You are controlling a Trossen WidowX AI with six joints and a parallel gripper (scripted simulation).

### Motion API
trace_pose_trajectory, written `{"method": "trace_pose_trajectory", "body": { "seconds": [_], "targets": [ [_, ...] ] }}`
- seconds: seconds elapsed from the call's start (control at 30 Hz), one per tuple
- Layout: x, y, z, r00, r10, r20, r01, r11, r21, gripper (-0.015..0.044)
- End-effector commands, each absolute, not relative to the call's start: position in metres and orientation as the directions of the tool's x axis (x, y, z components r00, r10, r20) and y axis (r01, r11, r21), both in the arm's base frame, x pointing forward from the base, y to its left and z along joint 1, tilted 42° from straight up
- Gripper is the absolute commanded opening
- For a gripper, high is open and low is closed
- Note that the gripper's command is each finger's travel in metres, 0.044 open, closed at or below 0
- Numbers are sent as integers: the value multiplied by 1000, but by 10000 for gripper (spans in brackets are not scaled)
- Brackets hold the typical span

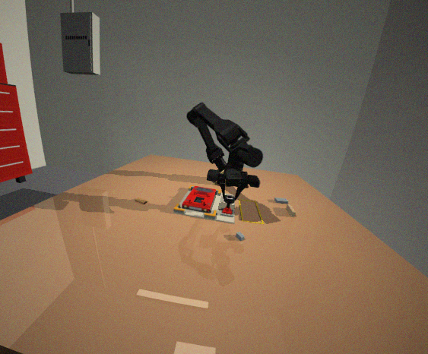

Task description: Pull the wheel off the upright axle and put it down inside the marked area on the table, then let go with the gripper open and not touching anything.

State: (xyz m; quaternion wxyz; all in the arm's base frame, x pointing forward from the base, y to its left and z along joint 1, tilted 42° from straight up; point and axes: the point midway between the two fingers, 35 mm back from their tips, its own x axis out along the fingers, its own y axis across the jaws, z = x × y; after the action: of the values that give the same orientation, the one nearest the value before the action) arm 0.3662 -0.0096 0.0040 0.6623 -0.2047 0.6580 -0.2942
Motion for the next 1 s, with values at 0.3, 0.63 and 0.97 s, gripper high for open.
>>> {"method": "trace_pose_trajectory", "body": {
  "seconds": [0.3,0.63,0.97],
  "targets": [
    [366,-7,7,-40,-657,-753,124,744,-656,0],
    [366,-4,10,-40,-657,-753,124,744,-656,0],
    [367,18,36,-39,-656,-753,123,745,-655,0]
  ]
}}
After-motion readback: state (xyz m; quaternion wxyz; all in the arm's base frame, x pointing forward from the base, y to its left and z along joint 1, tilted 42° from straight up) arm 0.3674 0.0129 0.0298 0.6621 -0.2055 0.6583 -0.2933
